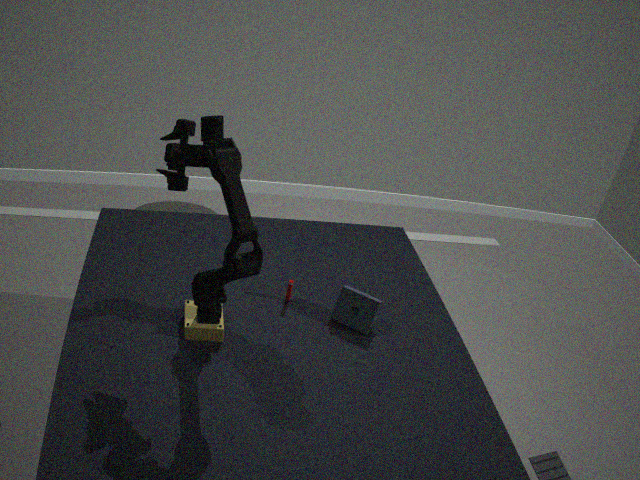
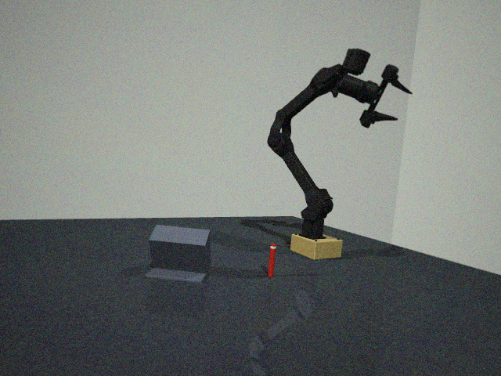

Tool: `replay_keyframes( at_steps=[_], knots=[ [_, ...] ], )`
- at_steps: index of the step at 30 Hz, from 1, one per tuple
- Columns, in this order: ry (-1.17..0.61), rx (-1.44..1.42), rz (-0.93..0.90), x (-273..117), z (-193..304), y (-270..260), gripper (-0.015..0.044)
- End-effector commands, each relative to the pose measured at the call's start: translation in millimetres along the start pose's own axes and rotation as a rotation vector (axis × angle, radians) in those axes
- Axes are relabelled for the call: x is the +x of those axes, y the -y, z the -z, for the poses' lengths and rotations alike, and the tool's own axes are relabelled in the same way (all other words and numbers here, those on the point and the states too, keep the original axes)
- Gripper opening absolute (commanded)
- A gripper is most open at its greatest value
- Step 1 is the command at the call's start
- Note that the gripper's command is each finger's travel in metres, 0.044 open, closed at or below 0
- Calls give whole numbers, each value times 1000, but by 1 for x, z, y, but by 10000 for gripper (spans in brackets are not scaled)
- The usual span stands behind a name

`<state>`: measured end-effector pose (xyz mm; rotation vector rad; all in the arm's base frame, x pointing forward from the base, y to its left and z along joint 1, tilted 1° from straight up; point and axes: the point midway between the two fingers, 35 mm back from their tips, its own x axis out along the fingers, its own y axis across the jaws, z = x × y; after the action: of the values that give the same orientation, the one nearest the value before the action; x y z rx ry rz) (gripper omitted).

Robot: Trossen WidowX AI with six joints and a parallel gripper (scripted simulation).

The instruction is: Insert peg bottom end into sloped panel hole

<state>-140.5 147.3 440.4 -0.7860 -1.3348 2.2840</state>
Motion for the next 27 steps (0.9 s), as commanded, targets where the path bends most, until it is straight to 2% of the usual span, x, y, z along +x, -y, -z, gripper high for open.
replay_keyframes(
  at_steps=[1, 2, 15, 27],
  knots=[
    [-3, 3, 0, 0, 1, 0, 426],
    [-12, 13, -2, 2, 3, 0, 440],
    [-236, 267, -18, 24, 71, 1, 440],
    [-437, 497, -2, 29, 136, -3, 440]
  ],
)
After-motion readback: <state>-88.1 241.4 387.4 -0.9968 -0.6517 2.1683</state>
